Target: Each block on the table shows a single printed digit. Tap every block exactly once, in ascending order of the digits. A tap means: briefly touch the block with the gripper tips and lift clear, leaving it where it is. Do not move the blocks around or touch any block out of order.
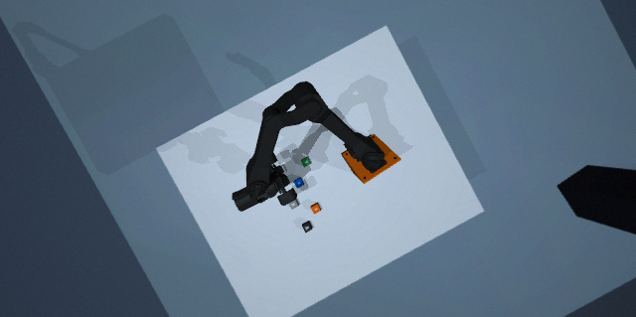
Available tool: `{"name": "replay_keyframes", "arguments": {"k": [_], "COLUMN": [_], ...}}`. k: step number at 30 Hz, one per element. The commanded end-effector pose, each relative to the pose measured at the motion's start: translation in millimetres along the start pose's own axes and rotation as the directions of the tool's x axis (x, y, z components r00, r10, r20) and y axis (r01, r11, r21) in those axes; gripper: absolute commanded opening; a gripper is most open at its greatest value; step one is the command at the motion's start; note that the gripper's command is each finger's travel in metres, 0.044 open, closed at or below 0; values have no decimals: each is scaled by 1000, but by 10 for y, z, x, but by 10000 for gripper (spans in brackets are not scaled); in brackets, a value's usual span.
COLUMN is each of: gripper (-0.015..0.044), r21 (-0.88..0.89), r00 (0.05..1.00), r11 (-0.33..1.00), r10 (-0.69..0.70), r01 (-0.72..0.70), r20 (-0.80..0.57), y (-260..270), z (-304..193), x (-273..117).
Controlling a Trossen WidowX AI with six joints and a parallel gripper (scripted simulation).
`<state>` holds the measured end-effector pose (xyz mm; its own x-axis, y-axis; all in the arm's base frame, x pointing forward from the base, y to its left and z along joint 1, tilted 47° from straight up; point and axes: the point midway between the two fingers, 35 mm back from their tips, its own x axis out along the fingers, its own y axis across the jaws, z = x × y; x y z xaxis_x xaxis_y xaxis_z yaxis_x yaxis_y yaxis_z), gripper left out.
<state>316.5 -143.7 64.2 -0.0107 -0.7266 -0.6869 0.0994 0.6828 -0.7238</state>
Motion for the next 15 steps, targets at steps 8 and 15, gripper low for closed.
{"name": "replay_keyframes", "arguments": {"k": [8, 15], "gripper": [20, 20], "r21": [14, 14], "r00": [1000, 1000], "r11": [1000, 1000], "r10": [0, 2], "r01": [0, -2], "r20": [4, 4], "y": [-31, 9], "z": [7, 11], "x": [-871, -872]}}
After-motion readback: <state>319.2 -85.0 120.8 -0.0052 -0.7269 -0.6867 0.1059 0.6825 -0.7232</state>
